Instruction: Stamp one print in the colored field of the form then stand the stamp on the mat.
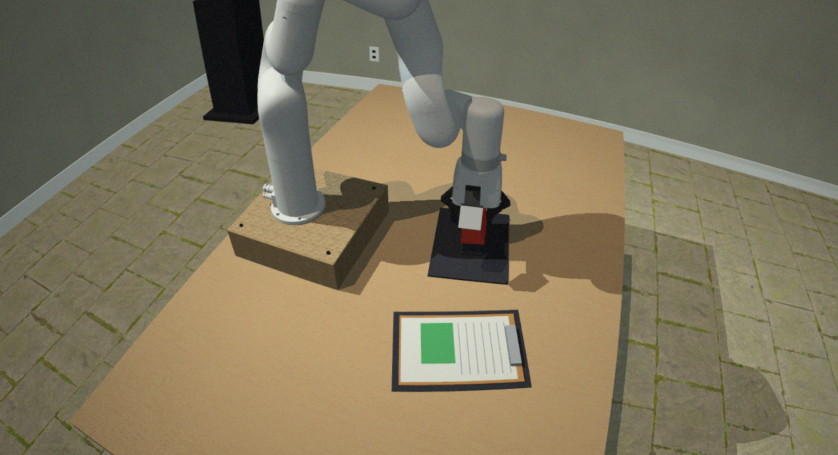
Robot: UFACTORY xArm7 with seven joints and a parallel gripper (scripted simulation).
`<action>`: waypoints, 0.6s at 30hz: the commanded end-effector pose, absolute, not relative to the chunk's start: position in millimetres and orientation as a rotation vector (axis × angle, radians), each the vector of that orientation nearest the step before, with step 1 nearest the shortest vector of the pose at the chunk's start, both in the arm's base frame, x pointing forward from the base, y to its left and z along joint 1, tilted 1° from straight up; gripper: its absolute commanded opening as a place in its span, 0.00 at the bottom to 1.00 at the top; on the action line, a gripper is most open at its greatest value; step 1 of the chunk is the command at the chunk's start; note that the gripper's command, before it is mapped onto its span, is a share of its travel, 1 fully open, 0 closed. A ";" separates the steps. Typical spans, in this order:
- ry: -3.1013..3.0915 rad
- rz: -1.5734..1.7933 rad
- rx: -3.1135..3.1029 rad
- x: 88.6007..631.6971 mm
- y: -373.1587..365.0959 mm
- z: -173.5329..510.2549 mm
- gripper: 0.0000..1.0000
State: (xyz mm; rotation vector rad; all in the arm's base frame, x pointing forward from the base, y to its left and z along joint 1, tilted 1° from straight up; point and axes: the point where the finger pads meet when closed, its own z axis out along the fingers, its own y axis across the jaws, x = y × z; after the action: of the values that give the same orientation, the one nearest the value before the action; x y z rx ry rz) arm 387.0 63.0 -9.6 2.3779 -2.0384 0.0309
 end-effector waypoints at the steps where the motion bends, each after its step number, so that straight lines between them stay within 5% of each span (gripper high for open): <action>1: -2.040 0.033 2.379 387.8 63.2 -8.9 0.34; 18: -2.040 0.033 2.379 387.7 63.4 -0.6 0.34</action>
State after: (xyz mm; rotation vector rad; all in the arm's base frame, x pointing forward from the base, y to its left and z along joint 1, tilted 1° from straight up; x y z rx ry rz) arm 384.5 62.5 -9.6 2.3740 -2.0352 0.0249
